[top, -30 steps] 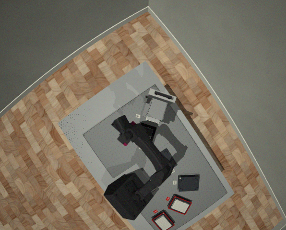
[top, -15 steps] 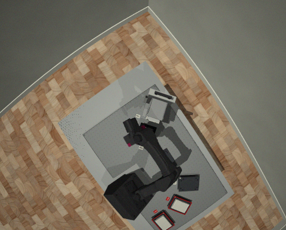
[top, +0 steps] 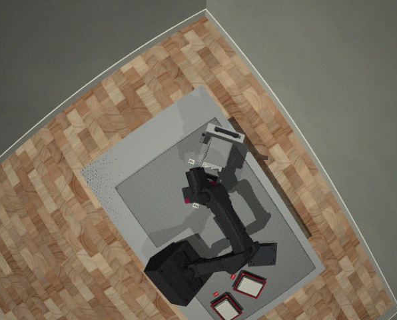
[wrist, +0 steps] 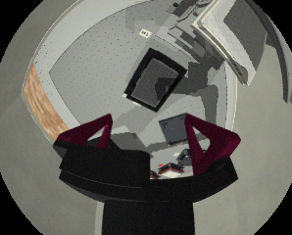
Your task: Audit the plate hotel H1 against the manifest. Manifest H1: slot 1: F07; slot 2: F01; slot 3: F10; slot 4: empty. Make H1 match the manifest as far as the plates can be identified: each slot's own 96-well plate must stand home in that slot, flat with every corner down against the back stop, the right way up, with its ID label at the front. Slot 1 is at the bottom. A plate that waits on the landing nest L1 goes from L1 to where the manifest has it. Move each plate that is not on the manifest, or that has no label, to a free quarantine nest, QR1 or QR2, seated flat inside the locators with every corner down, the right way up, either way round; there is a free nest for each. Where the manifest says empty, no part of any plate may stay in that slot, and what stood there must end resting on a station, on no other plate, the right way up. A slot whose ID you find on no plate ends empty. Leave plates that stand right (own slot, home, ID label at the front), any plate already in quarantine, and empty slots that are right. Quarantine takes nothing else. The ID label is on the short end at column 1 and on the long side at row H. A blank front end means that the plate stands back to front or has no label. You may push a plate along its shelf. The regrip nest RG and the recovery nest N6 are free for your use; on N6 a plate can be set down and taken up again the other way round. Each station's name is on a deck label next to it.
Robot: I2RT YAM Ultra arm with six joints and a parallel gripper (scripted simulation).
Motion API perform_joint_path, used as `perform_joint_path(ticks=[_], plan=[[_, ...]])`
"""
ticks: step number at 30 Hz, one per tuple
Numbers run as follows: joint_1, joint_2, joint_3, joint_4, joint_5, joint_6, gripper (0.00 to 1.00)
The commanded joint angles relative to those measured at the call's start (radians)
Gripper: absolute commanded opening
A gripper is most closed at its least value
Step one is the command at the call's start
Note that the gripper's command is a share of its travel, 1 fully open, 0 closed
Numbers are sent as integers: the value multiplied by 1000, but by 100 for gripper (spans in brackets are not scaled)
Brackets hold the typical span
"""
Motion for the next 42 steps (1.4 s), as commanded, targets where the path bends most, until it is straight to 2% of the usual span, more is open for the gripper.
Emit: perform_joint_path(ticks=[1,5,23,31,33,42], plan=[[-7,-23,-6,4,-6,58,100],[-37,-60,-24,9,-14,114,100],[-37,-60,-24,9,-13,471,100],[-94,-60,-108,136,-30,401,100],[-94,-60,-108,136,-30,401,100],[-156,-47,-188,274,-49,328,100]])
